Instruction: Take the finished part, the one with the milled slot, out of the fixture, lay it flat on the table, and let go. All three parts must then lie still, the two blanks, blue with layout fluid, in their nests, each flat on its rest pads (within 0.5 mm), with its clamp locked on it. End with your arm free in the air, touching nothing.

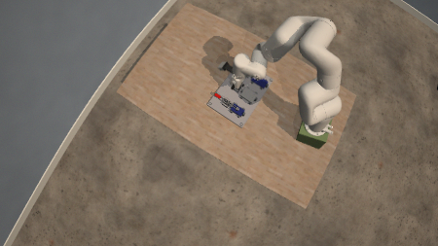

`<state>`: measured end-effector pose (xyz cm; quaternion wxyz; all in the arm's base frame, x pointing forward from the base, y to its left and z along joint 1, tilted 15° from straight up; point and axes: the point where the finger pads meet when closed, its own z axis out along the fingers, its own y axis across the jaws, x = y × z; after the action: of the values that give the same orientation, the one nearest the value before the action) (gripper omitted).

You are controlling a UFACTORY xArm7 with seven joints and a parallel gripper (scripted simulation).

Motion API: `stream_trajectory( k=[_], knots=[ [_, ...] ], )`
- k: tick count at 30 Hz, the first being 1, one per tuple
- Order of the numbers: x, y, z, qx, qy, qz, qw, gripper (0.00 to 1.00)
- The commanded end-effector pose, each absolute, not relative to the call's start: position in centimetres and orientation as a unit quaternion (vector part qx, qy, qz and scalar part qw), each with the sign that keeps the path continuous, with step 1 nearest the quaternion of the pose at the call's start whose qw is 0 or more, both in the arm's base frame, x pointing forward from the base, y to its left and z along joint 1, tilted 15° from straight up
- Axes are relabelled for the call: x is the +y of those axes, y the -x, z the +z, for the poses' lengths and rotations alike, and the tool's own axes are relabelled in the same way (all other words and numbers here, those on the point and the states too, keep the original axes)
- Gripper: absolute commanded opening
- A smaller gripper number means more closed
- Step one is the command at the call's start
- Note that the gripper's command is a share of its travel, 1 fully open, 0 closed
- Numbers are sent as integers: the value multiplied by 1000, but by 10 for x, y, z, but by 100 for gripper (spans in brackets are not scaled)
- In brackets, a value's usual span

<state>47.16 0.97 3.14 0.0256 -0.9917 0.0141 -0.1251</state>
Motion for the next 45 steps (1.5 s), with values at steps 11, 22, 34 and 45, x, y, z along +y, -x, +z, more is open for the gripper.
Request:
stream_trajectory(
  k=[11, 22, 34, 45],
  knots=[
    [10, -472, 32, 14, 992, -126, 25, 0],
    [10, -472, 32, 14, 992, -126, 25, 47],
    [10, -472, 32, 14, 992, -126, 25, 47],
    [10, -472, 32, 14, 992, -126, 25, 47]
  ],
)
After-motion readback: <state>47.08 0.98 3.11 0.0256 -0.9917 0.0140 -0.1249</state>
